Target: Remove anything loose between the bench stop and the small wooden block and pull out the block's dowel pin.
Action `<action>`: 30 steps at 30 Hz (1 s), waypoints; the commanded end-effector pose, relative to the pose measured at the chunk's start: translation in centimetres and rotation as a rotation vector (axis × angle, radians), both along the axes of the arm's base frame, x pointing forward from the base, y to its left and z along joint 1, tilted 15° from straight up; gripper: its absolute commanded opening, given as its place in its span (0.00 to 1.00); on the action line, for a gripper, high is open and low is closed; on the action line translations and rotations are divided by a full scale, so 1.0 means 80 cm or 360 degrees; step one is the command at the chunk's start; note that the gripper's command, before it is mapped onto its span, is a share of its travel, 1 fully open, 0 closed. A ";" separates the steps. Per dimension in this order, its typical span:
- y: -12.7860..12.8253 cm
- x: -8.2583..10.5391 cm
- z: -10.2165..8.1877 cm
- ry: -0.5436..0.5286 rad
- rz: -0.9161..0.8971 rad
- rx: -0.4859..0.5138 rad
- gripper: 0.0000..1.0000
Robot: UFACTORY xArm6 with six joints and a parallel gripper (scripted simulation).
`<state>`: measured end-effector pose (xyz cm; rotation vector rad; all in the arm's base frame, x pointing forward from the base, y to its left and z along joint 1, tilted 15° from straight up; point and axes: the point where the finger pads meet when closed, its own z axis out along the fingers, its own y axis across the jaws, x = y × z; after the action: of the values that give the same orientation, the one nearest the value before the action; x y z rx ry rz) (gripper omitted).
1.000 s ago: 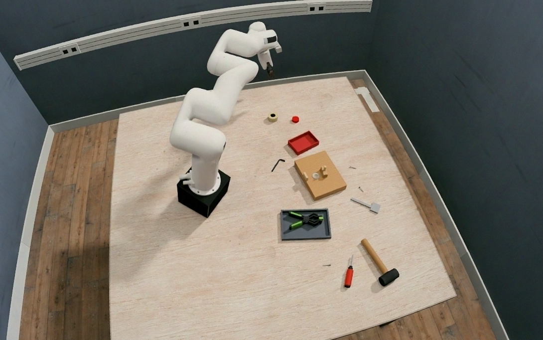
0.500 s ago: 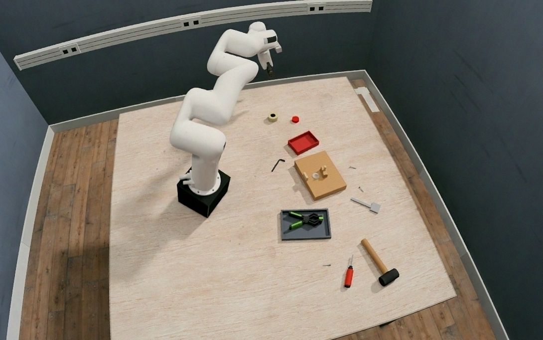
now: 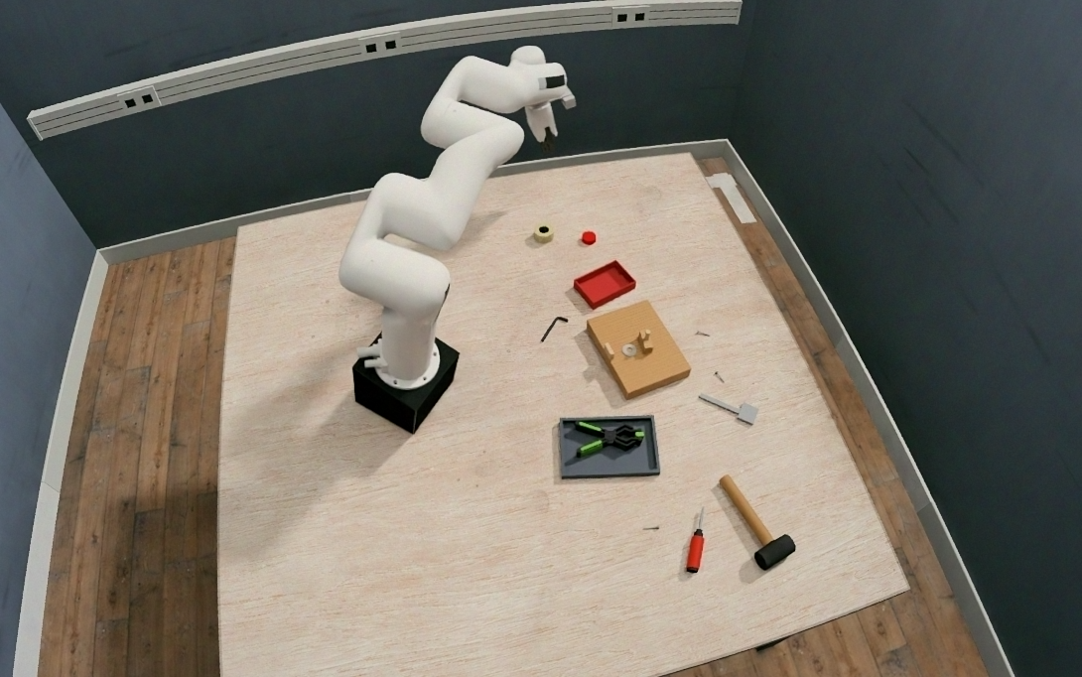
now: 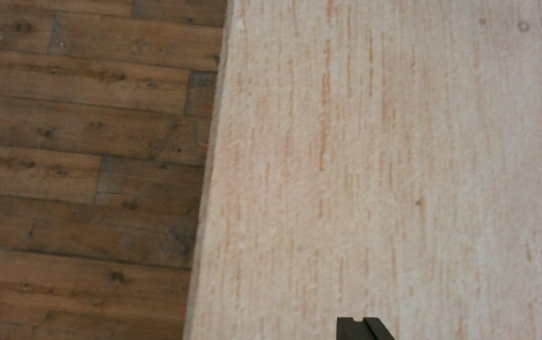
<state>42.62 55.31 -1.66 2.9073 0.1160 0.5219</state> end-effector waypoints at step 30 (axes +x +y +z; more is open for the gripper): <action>-0.368 0.164 0.101 0.0199 0.0045 -0.0043 0.00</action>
<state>55.06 30.68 5.01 2.8949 0.1612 0.3415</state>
